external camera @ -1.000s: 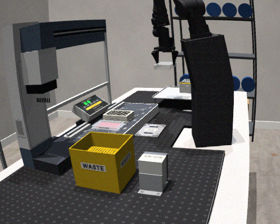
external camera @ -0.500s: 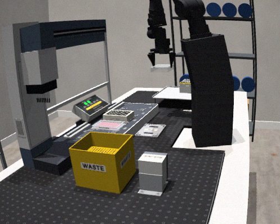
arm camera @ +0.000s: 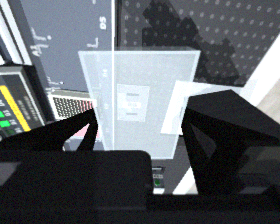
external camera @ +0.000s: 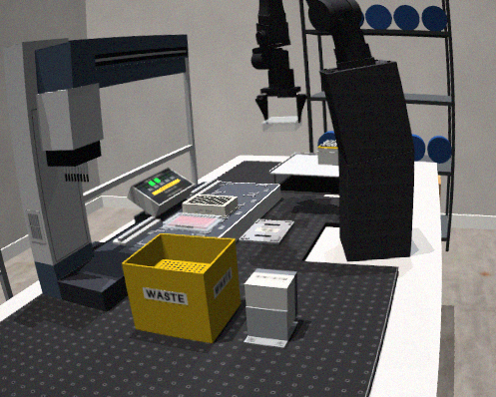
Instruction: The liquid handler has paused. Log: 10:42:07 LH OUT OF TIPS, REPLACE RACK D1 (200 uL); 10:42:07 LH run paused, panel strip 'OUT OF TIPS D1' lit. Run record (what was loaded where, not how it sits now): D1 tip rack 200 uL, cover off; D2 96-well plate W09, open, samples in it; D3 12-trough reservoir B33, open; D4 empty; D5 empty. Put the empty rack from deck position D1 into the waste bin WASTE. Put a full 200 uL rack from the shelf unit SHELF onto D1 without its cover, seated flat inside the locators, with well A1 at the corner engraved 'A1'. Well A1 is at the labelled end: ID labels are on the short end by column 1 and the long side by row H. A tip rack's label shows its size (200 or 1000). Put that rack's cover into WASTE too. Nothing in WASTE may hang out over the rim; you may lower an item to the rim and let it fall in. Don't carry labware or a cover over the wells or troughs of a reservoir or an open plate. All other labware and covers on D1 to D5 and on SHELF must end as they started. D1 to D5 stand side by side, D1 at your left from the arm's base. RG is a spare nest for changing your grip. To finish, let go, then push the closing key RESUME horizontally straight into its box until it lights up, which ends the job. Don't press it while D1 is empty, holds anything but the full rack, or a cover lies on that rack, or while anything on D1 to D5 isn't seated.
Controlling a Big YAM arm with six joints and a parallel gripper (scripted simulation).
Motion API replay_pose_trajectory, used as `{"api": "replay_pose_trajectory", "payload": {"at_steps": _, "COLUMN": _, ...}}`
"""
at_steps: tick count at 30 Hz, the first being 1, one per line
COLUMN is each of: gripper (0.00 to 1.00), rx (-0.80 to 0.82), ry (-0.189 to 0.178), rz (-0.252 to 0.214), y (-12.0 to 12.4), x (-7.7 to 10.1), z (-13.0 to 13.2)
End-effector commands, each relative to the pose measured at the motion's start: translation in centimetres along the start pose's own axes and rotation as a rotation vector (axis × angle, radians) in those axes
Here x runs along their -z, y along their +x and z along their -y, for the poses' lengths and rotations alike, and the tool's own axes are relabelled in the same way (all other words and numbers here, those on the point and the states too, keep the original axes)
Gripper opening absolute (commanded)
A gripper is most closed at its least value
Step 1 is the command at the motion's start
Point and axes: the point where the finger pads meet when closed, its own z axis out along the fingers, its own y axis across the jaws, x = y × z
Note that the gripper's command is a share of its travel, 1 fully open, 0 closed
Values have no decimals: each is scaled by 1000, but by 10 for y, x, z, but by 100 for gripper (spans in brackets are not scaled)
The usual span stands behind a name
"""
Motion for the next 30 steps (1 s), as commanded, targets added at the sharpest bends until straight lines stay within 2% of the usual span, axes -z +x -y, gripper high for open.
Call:
{"api": "replay_pose_trajectory", "payload": {"at_steps": 1, "gripper": 0, "rx": 69, "ry": -22, "rz": 29, "y": 3, "x": 4, "z": -11}}
{"api": "replay_pose_trajectory", "payload": {"at_steps": 4, "gripper": 0, "rx": 118, "ry": -22, "rz": 29, "y": 18, "x": 4, "z": -12}}
{"api": "replay_pose_trajectory", "payload": {"at_steps": 11, "gripper": 0, "rx": 95, "ry": -24, "rz": 26, "y": 53, "x": 3, "z": -16}}
{"api": "replay_pose_trajectory", "payload": {"at_steps": 19, "gripper": 0, "rx": 71, "ry": -24, "rz": 28, "y": 45, "x": 1, "z": -16}}
{"api": "replay_pose_trajectory", "payload": {"at_steps": 20, "gripper": 0, "rx": 115, "ry": -24, "rz": 26, "y": 59, "x": 3, "z": -16}}
{"api": "replay_pose_trajectory", "payload": {"at_steps": 30, "gripper": 0, "rx": 336, "ry": -23, "rz": 25, "y": 110, "x": 2, "z": -22}}
